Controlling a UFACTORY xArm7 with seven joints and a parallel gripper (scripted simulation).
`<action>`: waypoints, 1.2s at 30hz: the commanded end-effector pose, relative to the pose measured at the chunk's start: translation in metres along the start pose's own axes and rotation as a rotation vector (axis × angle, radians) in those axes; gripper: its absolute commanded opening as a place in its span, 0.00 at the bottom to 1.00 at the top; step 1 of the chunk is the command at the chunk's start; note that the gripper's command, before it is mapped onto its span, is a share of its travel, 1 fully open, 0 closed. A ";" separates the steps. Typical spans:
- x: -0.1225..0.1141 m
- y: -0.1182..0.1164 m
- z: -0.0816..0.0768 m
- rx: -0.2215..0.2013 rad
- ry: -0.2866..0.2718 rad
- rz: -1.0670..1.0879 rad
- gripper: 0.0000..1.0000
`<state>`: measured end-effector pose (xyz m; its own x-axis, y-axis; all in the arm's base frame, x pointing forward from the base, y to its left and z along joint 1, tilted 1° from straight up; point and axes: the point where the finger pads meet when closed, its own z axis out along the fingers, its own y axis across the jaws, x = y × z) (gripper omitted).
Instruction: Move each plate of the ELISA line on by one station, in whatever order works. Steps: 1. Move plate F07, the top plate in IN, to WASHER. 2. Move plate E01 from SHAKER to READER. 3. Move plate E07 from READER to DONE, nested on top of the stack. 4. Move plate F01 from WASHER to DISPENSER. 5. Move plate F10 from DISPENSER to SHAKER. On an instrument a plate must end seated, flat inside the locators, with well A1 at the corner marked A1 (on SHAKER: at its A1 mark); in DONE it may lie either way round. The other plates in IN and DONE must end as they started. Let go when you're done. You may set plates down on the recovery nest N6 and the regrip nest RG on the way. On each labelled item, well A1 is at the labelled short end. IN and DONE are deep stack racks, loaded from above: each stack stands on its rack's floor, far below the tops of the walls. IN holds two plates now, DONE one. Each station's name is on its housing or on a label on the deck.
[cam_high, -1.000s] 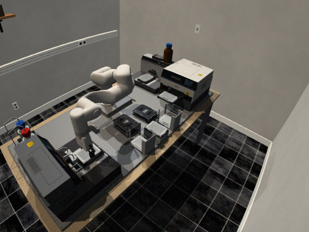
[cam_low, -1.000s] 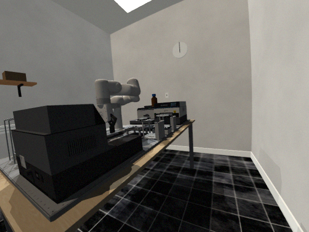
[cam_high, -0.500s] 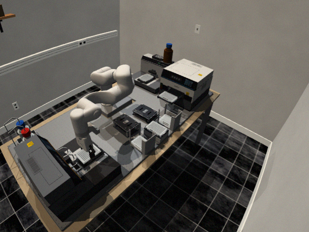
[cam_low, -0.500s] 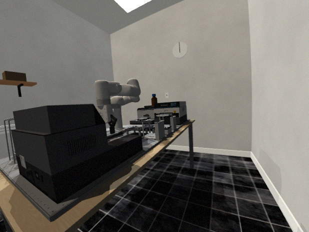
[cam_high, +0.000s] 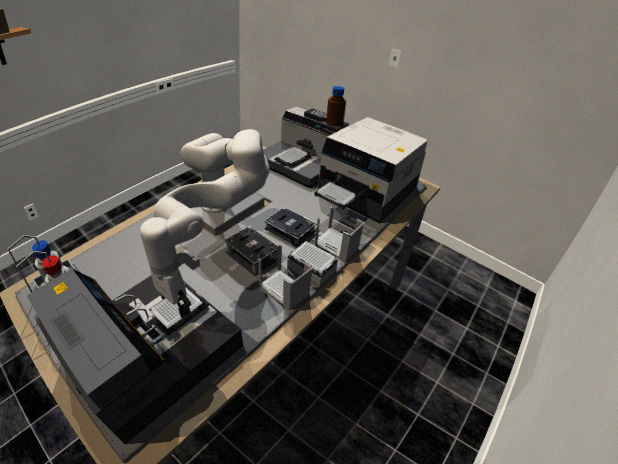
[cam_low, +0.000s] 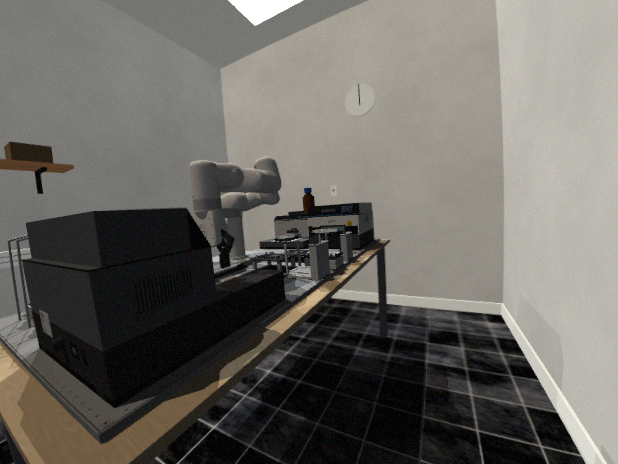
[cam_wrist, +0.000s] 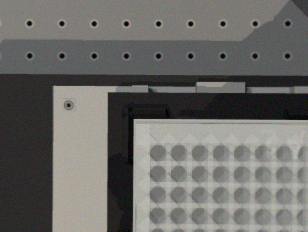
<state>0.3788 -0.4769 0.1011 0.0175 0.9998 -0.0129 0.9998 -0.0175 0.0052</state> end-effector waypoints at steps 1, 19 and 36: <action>-0.001 0.000 -0.002 -0.002 -0.004 0.000 1.00; -0.001 0.000 -0.007 -0.002 -0.004 0.000 1.00; -0.001 0.000 -0.027 -0.002 -0.004 0.000 1.00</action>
<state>0.3786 -0.4766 0.1216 0.0176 0.9998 -0.0130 0.9998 -0.0175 0.0052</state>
